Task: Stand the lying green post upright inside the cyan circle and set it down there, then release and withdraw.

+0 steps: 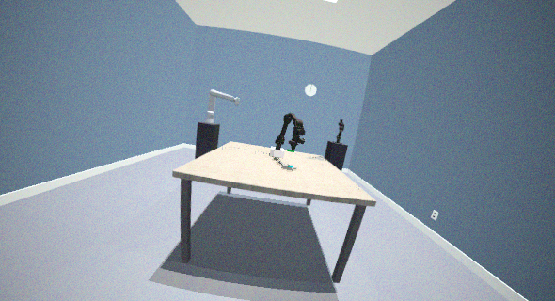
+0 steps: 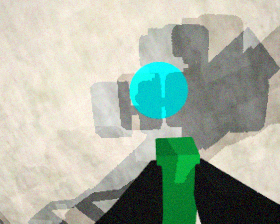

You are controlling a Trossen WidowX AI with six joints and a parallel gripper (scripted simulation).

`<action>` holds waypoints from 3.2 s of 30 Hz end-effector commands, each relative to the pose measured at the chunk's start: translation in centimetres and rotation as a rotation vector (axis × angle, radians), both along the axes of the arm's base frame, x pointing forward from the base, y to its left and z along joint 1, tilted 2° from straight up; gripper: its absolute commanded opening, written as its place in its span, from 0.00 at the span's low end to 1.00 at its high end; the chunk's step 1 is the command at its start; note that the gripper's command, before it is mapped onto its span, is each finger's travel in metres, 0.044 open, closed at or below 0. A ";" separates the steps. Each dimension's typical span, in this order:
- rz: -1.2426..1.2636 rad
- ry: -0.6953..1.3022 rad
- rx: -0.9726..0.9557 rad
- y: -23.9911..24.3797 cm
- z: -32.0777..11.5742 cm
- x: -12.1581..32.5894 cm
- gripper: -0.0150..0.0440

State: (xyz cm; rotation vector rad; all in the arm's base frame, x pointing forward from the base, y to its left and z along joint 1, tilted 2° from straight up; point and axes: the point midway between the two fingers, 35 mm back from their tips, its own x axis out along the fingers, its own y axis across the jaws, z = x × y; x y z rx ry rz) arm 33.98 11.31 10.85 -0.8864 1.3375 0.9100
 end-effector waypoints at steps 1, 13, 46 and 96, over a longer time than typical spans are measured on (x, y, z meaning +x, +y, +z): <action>-0.018 -0.007 0.019 0.2 -0.2 0.3 0.29; -0.060 -0.047 0.099 0.7 -1.3 1.4 0.29; -0.152 -0.157 0.317 1.4 -3.5 4.2 0.29; -0.242 -0.307 0.639 1.2 -4.8 6.9 0.29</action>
